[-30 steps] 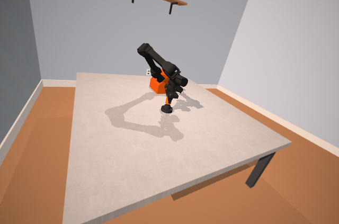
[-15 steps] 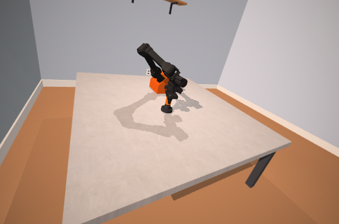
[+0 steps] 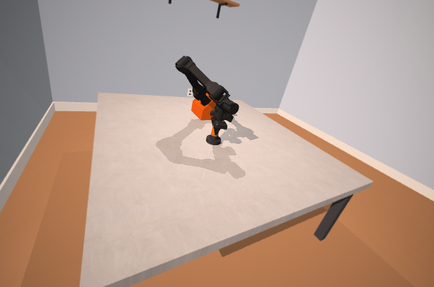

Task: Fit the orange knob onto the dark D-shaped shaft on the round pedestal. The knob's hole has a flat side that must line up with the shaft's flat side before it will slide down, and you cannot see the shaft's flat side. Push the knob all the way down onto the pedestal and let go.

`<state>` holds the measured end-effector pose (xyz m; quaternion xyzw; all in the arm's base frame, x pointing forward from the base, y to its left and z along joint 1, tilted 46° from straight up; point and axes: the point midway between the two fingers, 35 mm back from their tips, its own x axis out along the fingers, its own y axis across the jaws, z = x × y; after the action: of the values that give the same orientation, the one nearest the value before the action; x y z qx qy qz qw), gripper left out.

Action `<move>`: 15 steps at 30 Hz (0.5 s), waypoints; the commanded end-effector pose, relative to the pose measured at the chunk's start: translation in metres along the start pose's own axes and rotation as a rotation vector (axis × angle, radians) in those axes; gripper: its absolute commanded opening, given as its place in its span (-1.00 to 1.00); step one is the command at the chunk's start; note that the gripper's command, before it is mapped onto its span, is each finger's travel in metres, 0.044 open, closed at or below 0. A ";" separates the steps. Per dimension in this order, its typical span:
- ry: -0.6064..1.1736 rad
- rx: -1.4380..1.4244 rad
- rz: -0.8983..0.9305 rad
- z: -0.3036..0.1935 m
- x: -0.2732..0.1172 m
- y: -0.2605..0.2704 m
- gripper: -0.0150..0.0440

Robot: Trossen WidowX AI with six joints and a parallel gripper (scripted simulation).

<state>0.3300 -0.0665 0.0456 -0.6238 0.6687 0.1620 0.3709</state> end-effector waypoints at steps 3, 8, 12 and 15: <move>0.000 0.000 -0.001 0.000 0.000 0.000 -0.49; 0.000 0.000 -0.001 0.000 0.000 0.000 -0.14; 0.000 0.000 -0.001 0.000 0.000 0.000 0.22; 0.000 0.000 -0.001 0.000 0.000 0.000 0.49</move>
<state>0.3299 -0.0665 0.0456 -0.6237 0.6687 0.1621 0.3710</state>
